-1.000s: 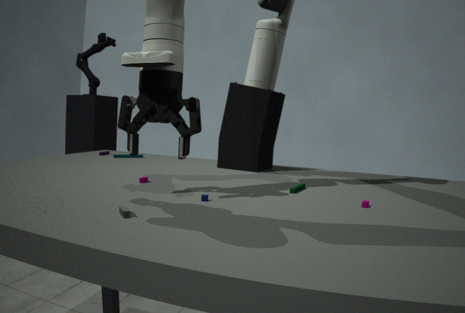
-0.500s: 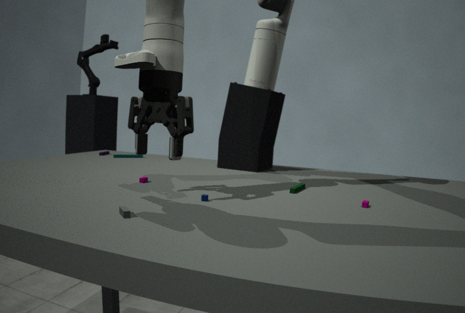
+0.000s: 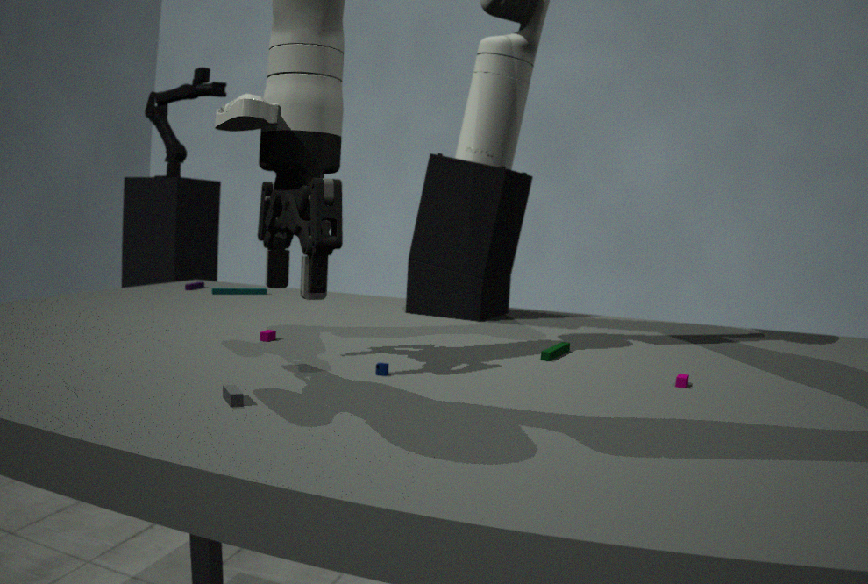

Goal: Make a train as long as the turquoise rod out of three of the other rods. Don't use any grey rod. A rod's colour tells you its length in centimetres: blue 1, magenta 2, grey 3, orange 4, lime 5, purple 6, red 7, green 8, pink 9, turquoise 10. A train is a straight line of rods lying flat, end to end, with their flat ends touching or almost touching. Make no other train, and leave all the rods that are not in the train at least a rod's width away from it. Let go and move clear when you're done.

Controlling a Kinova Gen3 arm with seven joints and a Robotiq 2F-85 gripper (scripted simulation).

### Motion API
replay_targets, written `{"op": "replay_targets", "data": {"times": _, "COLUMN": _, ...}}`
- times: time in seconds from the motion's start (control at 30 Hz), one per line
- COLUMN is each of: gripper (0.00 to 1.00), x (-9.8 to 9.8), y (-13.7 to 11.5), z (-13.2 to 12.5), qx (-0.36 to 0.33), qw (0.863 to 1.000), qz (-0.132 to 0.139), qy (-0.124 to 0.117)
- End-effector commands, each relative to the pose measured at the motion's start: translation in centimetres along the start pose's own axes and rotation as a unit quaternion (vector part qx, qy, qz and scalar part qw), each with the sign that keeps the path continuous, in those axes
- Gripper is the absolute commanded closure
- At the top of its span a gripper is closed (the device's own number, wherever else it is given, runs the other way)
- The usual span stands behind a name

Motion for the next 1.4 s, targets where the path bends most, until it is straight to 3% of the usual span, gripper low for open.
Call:
{"op": "replay_targets", "data": {"times": 0.0, "gripper": 0.00, "x": 0.09, "y": -0.07, "z": -0.05, "qx": -0.014, "qw": 1.000, "qz": 0.001, "qy": 0.000}}
{"op": "replay_targets", "data": {"times": 0.3, "gripper": 0.00, "x": 0.09, "y": -0.06, "z": -0.06, "qx": -0.045, "qw": 0.999, "qz": 0.000, "qy": 0.000}}
{"op": "replay_targets", "data": {"times": 1.37, "gripper": 0.00, "x": 0.09, "y": -0.06, "z": -0.06, "qx": -0.047, "qw": 0.999, "qz": 0.000, "qy": 0.000}}
Point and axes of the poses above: the point where the finger pads meet when closed, its own x axis back along the fingers, its own z axis across the jaws, y = z × x, the point moved 3 cm from there along x, back along the fingers, and after that the axes turned 11 degrees about x, right-handed, at the moved point
